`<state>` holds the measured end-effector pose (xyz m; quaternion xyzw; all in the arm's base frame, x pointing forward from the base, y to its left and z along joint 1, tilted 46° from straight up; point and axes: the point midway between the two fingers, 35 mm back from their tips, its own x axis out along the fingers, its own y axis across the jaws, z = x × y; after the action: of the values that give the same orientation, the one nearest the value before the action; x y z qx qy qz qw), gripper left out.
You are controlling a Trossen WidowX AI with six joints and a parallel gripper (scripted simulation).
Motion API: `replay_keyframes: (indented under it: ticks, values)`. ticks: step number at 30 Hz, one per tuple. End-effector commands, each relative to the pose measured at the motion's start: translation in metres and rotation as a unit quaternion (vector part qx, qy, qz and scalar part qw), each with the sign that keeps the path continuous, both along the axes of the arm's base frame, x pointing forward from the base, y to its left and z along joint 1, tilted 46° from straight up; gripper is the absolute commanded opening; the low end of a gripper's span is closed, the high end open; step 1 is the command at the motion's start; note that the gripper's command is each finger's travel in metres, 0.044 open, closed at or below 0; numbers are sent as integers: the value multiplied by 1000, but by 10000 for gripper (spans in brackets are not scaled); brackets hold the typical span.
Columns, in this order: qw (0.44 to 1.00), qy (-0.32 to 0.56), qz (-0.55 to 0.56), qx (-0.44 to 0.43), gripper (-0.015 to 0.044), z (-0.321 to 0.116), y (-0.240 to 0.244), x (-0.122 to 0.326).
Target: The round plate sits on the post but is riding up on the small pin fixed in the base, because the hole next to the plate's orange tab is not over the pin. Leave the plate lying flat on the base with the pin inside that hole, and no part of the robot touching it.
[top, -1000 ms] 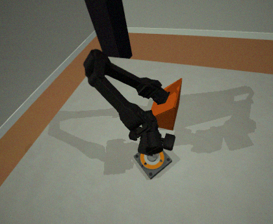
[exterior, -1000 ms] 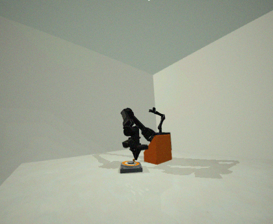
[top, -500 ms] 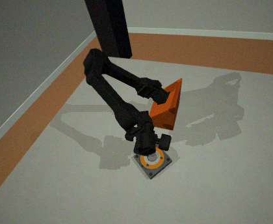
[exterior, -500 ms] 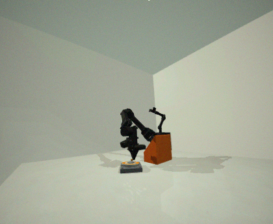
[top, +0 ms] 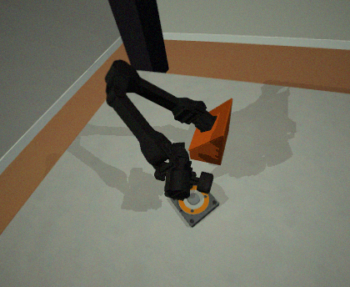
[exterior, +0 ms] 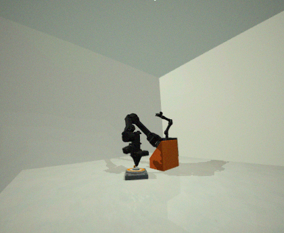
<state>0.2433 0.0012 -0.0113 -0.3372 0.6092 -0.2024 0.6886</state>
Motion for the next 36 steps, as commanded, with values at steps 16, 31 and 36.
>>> replay_keyframes:
  ticks: [16,31,36]
  values:
    - [1000,-5,-1,0,0,12,0,23]
    - [1000,-5,-1,0,0,14,5,41]
    - [1000,-6,-1,0,0,13,8,47]
